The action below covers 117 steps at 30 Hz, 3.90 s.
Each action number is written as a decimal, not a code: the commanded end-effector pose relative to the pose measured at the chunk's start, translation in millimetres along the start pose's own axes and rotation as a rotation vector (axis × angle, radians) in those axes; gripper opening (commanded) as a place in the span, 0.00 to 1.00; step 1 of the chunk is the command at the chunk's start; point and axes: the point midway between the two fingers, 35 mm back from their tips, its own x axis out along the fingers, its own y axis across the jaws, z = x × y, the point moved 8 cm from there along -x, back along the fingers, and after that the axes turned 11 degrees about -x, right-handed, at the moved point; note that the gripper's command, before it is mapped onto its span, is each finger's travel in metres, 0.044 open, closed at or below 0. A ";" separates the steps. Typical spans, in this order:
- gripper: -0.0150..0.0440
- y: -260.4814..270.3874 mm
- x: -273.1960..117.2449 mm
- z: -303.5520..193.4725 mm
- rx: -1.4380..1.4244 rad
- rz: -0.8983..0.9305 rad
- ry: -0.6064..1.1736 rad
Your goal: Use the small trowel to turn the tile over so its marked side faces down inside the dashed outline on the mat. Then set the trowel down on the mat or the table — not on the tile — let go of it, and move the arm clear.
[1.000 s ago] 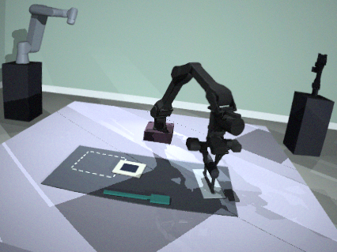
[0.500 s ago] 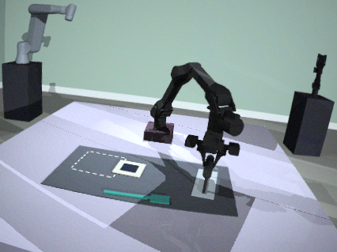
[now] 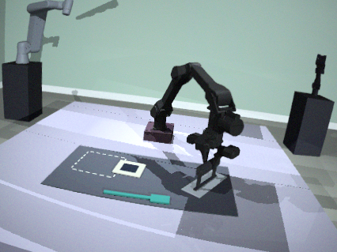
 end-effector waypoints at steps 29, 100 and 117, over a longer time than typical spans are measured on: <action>0.71 0.2 0.3 0.3 0.420 0.002 0.001; 0.47 -1.2 0.3 2.4 0.377 0.002 0.001; 0.47 -1.1 0.3 2.4 0.396 0.002 0.001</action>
